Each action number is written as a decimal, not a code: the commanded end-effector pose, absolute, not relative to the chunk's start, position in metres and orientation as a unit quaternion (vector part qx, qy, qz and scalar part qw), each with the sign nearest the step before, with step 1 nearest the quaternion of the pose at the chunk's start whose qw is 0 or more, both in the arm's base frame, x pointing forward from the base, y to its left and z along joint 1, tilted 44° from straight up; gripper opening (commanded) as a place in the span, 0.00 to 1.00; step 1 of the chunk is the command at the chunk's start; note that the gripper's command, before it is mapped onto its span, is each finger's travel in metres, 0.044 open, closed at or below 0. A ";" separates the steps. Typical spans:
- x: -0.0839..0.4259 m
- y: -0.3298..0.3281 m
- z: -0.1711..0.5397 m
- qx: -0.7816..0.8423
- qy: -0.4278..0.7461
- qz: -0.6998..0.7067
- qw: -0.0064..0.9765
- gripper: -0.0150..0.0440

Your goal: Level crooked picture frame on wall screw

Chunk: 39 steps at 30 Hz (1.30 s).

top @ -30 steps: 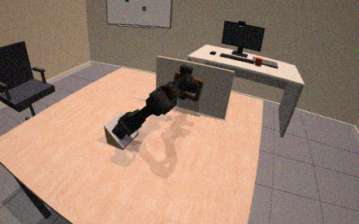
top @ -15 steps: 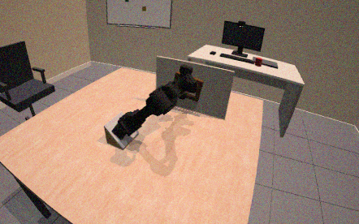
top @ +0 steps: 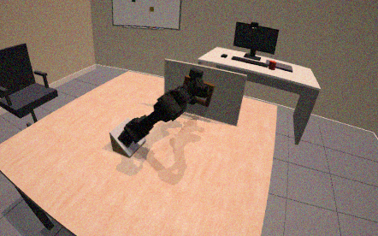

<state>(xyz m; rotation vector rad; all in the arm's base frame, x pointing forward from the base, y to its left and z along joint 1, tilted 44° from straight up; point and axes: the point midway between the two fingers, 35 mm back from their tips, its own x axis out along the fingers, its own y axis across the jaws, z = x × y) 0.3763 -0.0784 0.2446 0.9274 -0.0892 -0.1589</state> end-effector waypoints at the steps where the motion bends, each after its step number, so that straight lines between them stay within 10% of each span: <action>1: 0.377 -0.076 0.245 0.448 -0.044 -0.071 0.890 0.25; 39: 0.378 -0.071 0.242 0.448 -0.044 -0.071 0.890 0.25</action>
